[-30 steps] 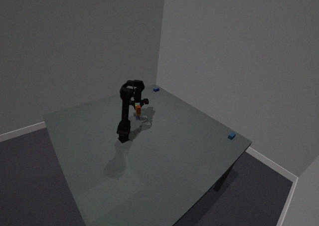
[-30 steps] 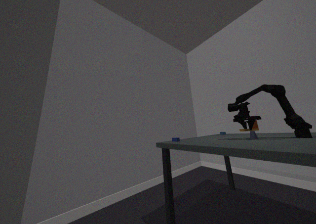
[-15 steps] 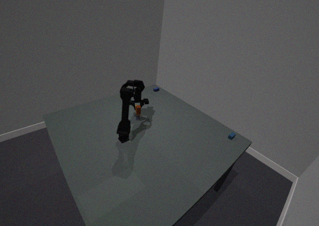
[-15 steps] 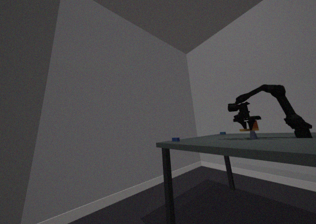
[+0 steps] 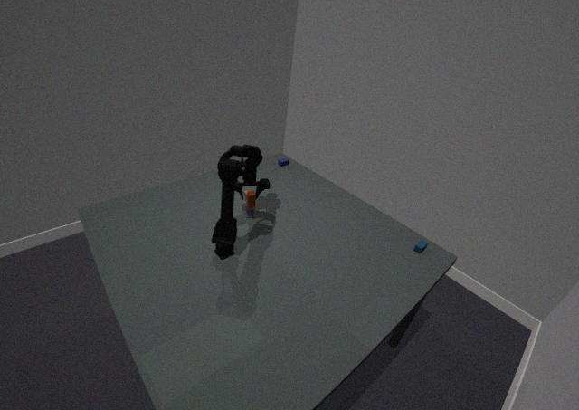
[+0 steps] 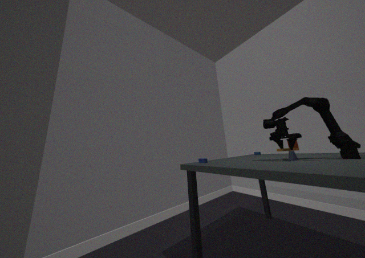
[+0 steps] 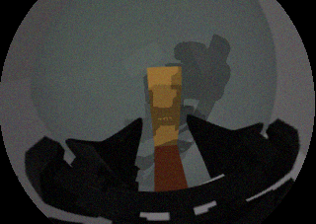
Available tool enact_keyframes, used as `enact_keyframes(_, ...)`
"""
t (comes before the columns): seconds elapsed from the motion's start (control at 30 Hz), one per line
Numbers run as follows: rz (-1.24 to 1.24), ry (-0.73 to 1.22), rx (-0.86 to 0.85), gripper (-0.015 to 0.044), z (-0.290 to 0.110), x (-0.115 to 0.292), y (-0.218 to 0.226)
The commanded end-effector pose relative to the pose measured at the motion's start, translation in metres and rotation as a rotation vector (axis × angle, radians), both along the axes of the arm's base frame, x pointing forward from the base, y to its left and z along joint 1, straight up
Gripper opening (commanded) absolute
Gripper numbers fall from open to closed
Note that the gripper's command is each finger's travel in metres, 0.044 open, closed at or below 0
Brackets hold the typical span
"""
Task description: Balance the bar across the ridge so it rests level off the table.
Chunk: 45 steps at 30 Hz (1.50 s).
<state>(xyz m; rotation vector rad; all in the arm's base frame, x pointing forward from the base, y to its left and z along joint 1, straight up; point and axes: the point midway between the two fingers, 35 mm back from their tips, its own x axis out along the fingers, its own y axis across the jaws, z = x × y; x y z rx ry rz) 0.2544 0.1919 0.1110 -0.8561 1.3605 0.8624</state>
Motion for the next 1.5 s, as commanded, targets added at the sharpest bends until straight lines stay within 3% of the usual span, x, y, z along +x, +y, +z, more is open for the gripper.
enact_keyframes(0.0, 0.000, -0.001, 0.000, 0.0395, 0.000, 0.000, 0.000)
enact_keyframes(0.07, 0.000, -0.001, 0.000, 0.0440, 0.000, 0.000, 0.000)
enact_keyframes(0.2, 0.000, -0.001, 0.000, 0.0440, 0.007, 0.001, 0.001)
enact_keyframes(0.5, 0.000, 0.000, 0.000, 0.0440, 0.098, -0.002, -0.002)
enact_keyframes(1.47, 0.000, 0.000, 0.000, 0.0440, 0.100, -0.002, -0.002)
